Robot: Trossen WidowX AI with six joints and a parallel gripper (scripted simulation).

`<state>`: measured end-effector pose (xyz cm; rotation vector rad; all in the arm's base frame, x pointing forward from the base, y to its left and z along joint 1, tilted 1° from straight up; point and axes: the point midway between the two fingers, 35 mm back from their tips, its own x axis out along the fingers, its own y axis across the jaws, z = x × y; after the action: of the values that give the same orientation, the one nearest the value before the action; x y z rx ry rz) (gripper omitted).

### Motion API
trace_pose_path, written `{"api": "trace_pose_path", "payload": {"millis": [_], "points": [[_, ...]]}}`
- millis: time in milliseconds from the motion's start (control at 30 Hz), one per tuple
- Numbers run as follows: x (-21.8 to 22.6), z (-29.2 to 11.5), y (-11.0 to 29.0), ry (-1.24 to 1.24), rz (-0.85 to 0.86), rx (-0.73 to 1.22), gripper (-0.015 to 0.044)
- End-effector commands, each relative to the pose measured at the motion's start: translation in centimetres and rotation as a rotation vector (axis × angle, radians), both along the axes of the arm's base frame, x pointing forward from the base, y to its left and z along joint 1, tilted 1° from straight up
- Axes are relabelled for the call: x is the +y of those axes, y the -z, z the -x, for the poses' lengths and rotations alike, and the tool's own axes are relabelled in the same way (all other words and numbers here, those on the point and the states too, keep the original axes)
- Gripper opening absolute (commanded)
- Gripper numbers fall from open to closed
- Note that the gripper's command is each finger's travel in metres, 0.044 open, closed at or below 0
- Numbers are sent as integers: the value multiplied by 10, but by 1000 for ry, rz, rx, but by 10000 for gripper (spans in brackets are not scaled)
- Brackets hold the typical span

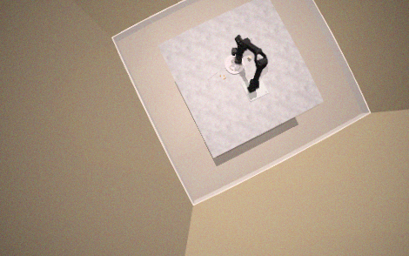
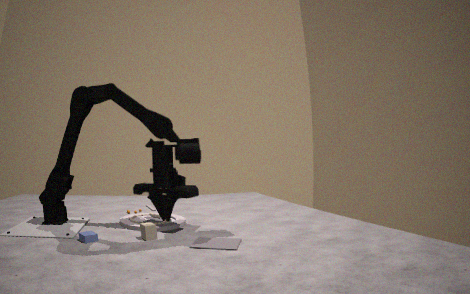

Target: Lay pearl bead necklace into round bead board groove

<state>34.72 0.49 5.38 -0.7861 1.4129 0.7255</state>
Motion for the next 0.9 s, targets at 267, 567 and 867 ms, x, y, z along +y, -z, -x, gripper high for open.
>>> {"api": "trace_pose_path", "payload": {"millis": [267,567,867], "points": [[0,0,0,0,0,0,236],[0,0,-3,-2,0,5,440],[0,0,-5,-3,-1,7,440]]}}
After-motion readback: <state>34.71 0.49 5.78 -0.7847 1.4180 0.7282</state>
